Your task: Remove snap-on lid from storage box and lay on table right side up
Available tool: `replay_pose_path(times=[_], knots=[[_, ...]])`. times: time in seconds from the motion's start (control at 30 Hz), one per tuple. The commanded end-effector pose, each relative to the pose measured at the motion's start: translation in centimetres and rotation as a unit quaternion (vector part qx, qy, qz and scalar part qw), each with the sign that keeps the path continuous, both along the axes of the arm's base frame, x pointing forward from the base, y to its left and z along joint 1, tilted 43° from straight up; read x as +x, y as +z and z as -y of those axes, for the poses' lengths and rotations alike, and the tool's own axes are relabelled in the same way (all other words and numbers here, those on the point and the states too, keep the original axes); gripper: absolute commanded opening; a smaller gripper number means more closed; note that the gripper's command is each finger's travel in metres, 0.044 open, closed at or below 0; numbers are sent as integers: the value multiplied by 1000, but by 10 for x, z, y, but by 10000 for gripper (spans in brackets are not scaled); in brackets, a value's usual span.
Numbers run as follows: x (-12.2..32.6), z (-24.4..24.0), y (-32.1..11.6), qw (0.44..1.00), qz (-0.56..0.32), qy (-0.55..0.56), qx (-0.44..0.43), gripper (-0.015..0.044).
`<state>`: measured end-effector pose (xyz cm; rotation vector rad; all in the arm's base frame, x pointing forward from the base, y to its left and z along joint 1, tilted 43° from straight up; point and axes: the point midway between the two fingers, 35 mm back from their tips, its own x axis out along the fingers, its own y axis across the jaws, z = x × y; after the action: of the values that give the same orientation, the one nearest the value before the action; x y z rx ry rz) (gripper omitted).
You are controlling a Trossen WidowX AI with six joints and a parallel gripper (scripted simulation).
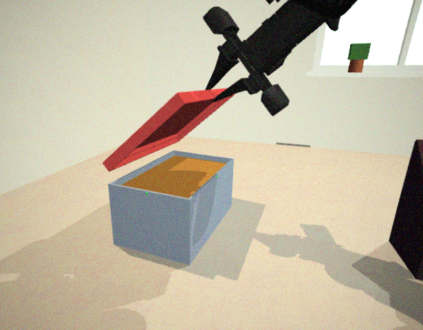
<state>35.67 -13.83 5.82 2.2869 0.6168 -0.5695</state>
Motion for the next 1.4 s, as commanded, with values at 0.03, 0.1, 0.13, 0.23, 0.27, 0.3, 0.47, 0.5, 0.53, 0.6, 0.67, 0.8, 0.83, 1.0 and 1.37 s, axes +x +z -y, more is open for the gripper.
replay_pose_path(times=[0.03, 0.1, 0.13, 0.23, 0.27, 0.3, 0.47, 0.5, 0.53, 0.6, 0.67, 0.8, 0.83, 1.0, 1.37], knots=[[-4, 10, -5, 1000, 4, -2, -4, 0], [-5, 13, -8, 1000, 4, -2, -4, 0], [-6, 15, -9, 1000, 4, -2, -4, 0], [-8, 19, -13, 1000, 4, -2, -5, 0], [-8, 20, -15, 1000, 4, -2, -5, 0], [-9, 22, -16, 1000, 4, -2, -5, 0], [-12, 29, -22, 1000, 4, -2, -5, 0], [-13, 30, -24, 1000, 4, -2, -5, 0], [-14, 31, -25, 1000, 4, -2, -5, 0], [-15, 34, -28, 1000, 4, -2, -5, 0], [-16, 37, -30, 1000, 4, -2, -6, 0], [-19, 43, -35, 1000, 4, -2, -6, 0], [-20, 44, -37, 1000, 4, -2, -6, 0], [-23, 51, -43, 1000, 4, -2, -6, 0], [-30, 66, -57, 1000, 4, -2, -7, 0]])
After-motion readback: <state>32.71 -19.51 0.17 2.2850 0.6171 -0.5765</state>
